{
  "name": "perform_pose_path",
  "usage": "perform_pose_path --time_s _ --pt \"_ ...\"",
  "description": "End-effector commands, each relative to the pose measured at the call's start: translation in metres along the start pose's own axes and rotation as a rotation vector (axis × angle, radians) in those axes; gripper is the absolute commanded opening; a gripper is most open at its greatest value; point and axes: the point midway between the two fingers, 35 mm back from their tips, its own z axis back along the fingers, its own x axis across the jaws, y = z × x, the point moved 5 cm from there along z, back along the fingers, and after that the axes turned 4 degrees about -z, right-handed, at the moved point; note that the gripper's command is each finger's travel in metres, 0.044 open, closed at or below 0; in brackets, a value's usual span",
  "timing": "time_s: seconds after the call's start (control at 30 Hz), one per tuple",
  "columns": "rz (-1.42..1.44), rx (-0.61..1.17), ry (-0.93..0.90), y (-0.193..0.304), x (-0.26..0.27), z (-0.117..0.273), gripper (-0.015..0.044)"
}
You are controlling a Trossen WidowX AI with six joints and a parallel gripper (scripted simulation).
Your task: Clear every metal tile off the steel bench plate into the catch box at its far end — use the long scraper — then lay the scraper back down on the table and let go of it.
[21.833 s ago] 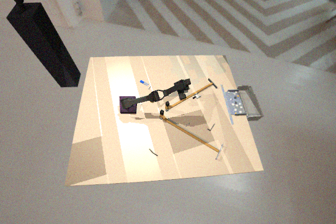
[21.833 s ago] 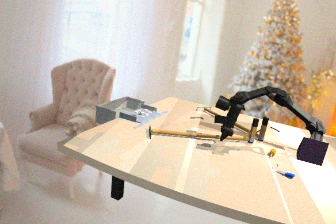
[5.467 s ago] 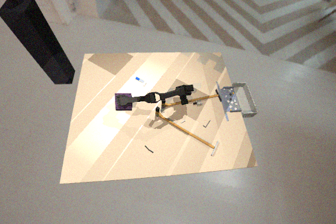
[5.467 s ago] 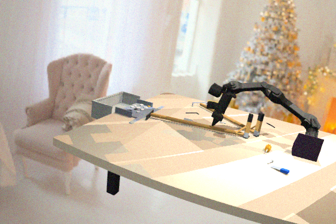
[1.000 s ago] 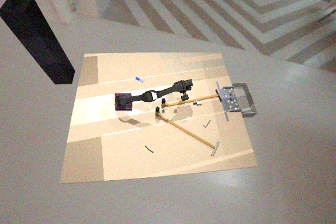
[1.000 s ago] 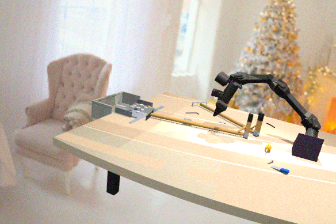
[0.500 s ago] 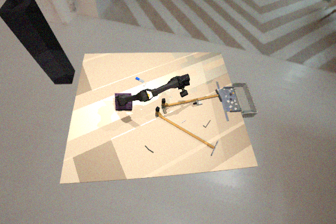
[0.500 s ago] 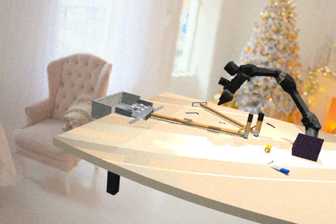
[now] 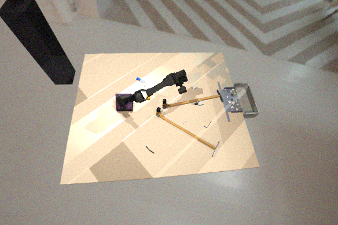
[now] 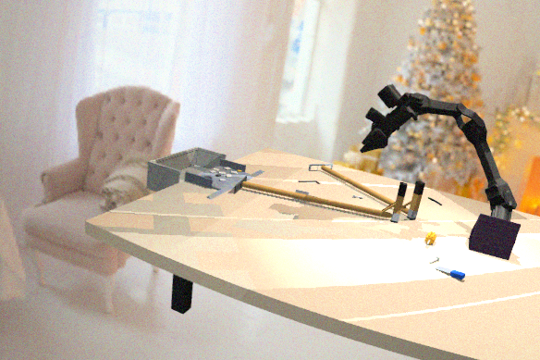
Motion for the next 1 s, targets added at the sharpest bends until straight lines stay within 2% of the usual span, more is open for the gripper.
perform_pose_path --time_s 0.0,0.97 --pt "0.002 -0.034 0.008 -0.001 -0.003 0.016 0.0440" --pt "0.004 -0.290 0.021 0.019 -0.011 0.130 0.0440"
